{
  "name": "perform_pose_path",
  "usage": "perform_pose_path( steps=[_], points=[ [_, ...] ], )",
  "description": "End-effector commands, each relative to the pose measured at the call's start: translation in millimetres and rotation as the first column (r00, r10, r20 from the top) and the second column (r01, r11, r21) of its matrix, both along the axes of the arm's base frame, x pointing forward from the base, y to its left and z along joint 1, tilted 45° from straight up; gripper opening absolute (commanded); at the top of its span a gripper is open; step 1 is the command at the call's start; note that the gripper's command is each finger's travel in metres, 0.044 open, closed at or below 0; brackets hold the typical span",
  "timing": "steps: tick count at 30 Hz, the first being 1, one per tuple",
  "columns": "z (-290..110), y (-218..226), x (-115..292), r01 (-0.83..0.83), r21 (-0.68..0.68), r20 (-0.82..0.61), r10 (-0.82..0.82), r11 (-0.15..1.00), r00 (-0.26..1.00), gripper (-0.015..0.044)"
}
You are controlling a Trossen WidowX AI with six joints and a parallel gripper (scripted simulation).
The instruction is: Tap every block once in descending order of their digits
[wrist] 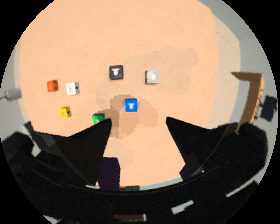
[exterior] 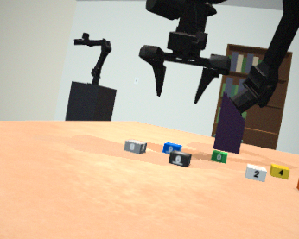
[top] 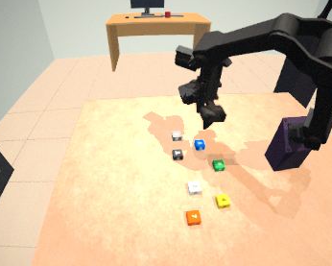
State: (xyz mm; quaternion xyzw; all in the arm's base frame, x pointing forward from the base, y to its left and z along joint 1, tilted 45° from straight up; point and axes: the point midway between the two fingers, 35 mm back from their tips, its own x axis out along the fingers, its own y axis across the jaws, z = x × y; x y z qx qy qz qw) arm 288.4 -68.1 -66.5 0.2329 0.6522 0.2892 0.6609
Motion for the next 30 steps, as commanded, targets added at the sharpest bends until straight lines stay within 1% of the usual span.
perform_pose_path(
  steps=[1, 3, 10, 11, 20, 30],
  points=[
    [-34.4, 40.6, -8.3, -0.011, 0.018, -0.021, 0.012, 1.000, 1.000, 0.0269],
    [-42.8, 50.2, -10.4, -0.012, 0.020, -0.021, 0.012, 1.000, 1.000, 0.0216],
    [-42.8, 50.2, -10.4, -0.012, 0.020, -0.021, 0.012, 1.000, 1.000, 0.0033],
    [-42.8, 50.2, -10.4, -0.012, 0.020, -0.021, 0.012, 1.000, 1.000, 0.0020],
    [-43.6, 50.9, -10.4, -0.012, 0.020, -0.021, 0.012, 1.000, 1.000, 0.0020],
    [-54.9, 62.0, -10.8, -0.012, 0.020, -0.021, 0.012, 1.000, 1.000, 0.0020]
  ],
)
